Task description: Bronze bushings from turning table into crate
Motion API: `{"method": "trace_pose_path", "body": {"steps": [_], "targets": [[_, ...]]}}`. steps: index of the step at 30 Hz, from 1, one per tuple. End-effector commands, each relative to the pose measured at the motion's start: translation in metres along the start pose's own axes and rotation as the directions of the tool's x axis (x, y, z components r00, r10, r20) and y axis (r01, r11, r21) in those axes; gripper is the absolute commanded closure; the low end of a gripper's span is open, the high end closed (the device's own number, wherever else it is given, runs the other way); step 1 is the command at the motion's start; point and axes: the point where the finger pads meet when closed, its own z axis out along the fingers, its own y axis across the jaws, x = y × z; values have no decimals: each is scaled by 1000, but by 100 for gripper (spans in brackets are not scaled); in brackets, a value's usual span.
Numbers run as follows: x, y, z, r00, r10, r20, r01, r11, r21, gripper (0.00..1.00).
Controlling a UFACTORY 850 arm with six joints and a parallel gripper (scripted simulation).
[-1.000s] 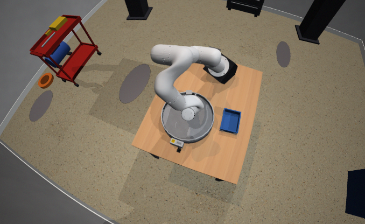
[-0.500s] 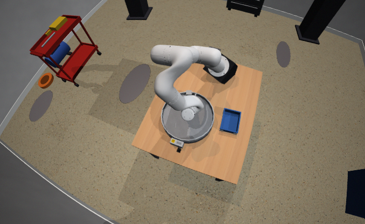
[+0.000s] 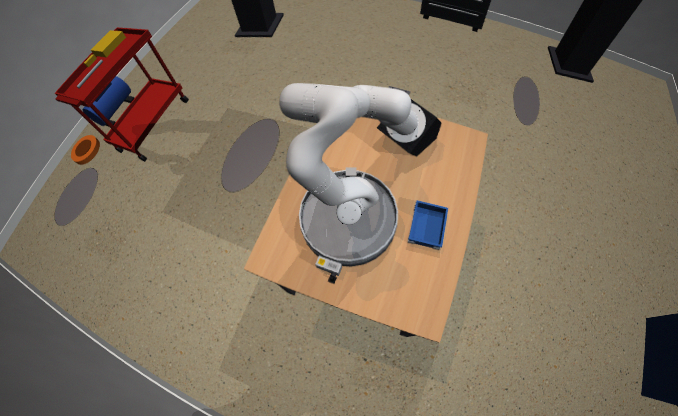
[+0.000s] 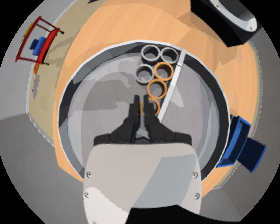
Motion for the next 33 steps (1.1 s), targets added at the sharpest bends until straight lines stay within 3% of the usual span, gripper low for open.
{"method": "trace_pose_path", "body": {"steps": [1,28,33], "targets": [[-1,1,0,1000,0,3,0,1000,-2,100],[-1,1,-1,1000,0,3,0,1000,-2,100],[6,1,-8,1000,0,3,0,1000,-2,100]]}}
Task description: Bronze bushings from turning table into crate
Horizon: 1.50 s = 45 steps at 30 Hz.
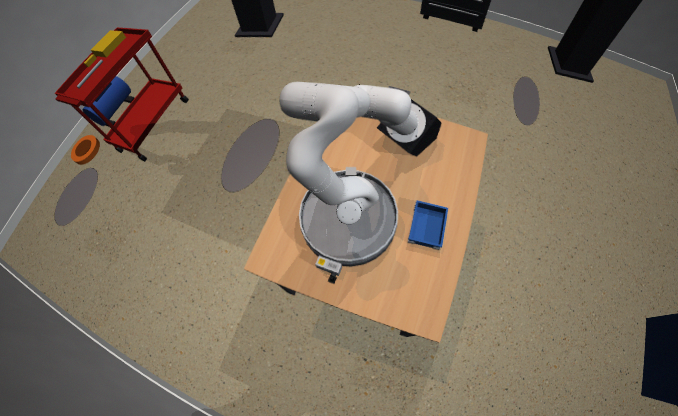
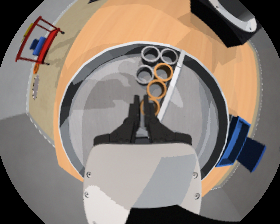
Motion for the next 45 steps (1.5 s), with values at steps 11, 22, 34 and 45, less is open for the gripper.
{"method": "trace_pose_path", "body": {"steps": [11,22,34,45], "targets": [[29,1,-36,1000,0,4,0,1000,-3,100],[36,1,-44,1000,0,4,0,1000,-3,100],[36,1,-44,1000,0,4,0,1000,-3,87],[36,1,-44,1000,0,4,0,1000,-3,87]]}}
